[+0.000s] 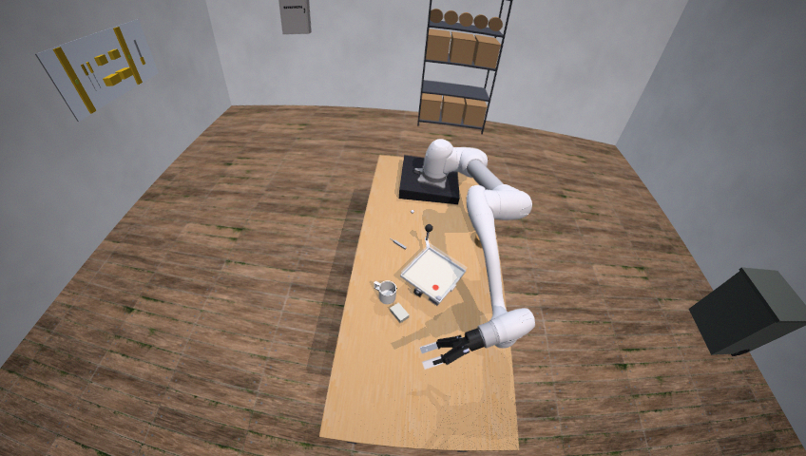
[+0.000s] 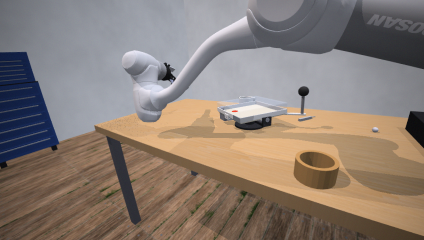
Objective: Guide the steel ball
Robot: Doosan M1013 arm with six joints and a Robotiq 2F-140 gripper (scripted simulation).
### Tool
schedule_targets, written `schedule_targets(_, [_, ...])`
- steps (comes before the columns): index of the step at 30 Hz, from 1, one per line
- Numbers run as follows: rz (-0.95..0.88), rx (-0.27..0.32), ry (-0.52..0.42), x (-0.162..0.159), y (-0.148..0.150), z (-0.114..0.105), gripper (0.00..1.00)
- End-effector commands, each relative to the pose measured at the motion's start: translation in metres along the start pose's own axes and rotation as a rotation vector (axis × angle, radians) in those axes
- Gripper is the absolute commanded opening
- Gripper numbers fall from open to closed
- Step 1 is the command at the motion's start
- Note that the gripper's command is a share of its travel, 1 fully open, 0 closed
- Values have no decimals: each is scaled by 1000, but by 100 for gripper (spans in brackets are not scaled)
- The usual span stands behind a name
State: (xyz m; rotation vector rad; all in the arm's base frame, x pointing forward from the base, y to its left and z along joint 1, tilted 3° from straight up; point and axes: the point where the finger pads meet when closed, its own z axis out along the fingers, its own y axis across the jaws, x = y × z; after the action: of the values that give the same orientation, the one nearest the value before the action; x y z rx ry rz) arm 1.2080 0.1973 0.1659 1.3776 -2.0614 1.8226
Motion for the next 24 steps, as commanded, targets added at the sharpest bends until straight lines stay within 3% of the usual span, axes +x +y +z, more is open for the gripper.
schedule_targets(1, [0, 0, 0, 0, 0, 0, 100])
schedule_targets(19, [-1, -1, -1, 1, 0, 0, 100])
schedule_targets(24, [-56, -50, -29, 15, 6, 8, 100])
